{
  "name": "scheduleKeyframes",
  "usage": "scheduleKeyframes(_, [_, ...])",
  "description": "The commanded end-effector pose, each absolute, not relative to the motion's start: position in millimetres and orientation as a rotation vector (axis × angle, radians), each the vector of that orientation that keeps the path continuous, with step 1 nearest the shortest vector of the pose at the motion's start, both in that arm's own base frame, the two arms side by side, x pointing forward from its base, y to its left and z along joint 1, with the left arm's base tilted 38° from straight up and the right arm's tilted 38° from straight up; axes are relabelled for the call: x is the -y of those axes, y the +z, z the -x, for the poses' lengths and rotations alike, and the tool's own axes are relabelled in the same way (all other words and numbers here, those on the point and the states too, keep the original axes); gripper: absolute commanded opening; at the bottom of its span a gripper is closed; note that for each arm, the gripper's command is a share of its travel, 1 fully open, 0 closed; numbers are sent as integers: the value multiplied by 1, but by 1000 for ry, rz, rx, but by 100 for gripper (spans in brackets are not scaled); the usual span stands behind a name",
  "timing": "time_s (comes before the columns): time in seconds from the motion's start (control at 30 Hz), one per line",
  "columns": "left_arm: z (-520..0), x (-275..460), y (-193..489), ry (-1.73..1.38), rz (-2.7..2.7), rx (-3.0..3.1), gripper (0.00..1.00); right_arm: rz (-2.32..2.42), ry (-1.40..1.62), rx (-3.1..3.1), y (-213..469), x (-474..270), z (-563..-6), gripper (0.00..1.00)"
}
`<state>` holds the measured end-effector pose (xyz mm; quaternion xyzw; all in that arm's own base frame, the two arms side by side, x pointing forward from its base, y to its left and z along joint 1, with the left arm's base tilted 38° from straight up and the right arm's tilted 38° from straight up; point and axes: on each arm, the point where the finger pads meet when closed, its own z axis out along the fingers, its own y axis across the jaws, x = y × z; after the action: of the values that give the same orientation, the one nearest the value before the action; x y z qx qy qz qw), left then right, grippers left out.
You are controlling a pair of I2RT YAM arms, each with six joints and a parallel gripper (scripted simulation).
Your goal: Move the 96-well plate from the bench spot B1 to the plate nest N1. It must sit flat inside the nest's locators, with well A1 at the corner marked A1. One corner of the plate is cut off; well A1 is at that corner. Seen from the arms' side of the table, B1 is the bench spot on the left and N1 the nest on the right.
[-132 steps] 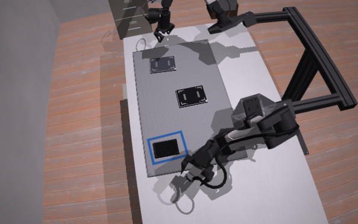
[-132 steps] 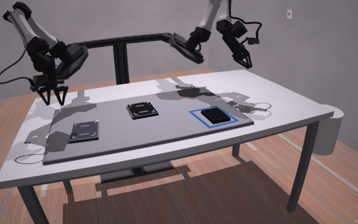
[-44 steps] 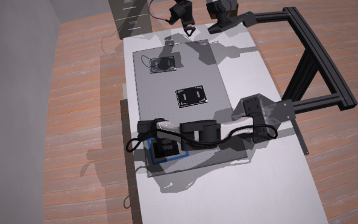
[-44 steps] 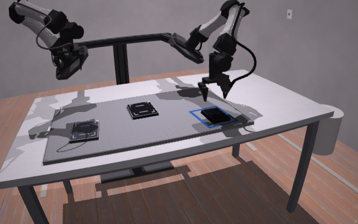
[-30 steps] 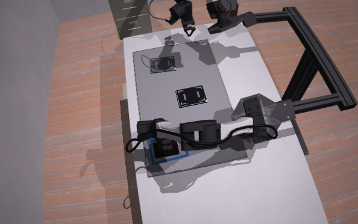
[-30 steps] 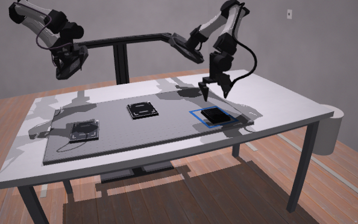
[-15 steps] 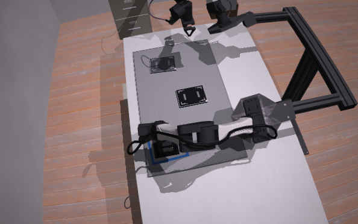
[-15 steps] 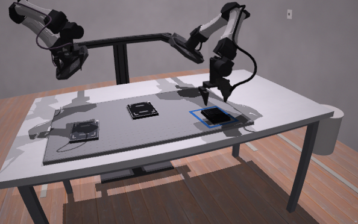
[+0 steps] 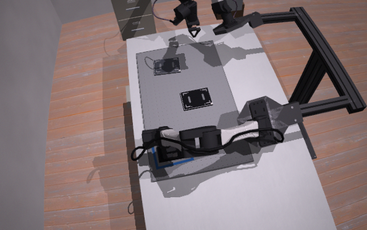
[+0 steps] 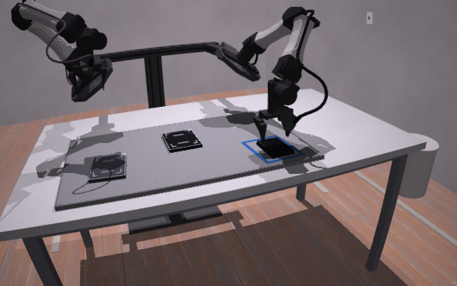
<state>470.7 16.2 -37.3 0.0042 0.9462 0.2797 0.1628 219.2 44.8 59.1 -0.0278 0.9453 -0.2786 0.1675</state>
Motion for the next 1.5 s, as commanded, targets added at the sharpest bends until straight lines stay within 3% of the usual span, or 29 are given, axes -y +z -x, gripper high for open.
scheduleKeyframes(0.0, [-482,-23,-45,779,0,-2689,100,68,-788,-2688,61,-46,-219,100])
scheduleKeyframes(0.83, [-493,-41,-72,779,0,-2690,100,68,-788,-2688,61,-46,-219,100])
scheduleKeyframes(1.47, [-493,-35,-52,766,-4,-2657,100,68,-788,-2688,61,-46,-219,100])
